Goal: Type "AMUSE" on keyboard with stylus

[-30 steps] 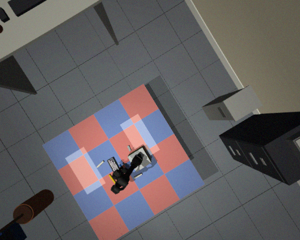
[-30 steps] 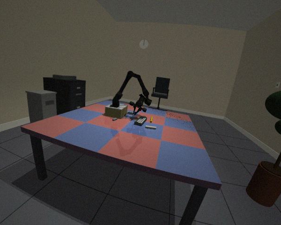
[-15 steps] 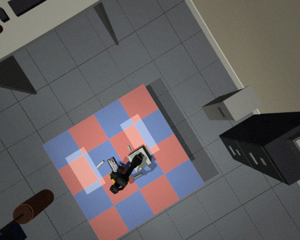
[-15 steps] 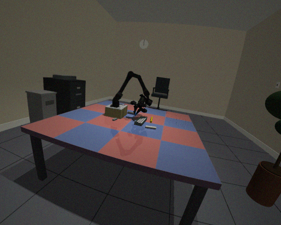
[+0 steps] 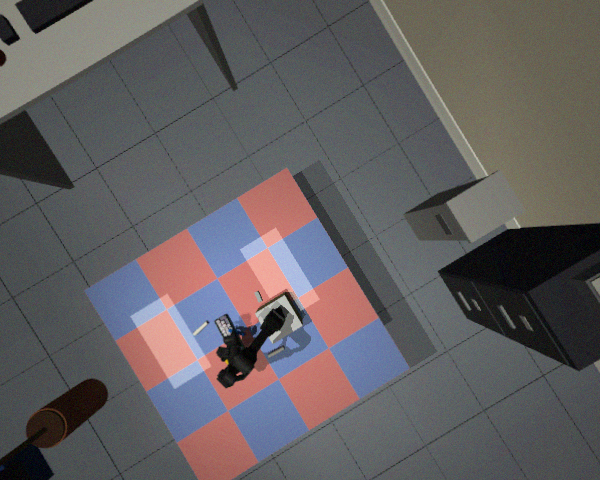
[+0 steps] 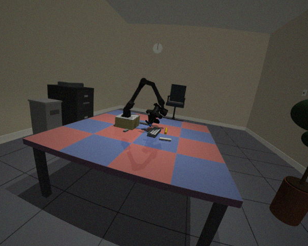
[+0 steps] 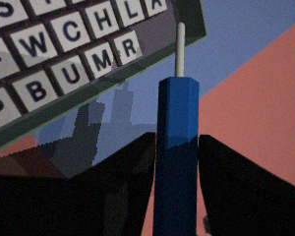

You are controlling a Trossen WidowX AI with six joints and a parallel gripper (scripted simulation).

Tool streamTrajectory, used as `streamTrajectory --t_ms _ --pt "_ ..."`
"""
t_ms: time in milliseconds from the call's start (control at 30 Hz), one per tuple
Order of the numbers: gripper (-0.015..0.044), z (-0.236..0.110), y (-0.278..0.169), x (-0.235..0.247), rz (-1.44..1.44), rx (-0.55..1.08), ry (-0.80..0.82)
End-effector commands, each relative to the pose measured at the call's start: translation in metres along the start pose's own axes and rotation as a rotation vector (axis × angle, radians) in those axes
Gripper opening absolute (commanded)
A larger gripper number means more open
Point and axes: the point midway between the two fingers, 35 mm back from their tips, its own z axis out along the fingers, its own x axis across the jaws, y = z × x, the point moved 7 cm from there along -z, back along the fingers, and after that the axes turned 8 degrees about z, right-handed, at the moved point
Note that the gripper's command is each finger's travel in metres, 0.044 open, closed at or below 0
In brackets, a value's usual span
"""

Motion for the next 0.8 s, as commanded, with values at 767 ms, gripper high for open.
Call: streamTrajectory --t_ms 767 --pt "0.0000 0.003 0.029 -0.010 -0.889 -0.068 -0.159"
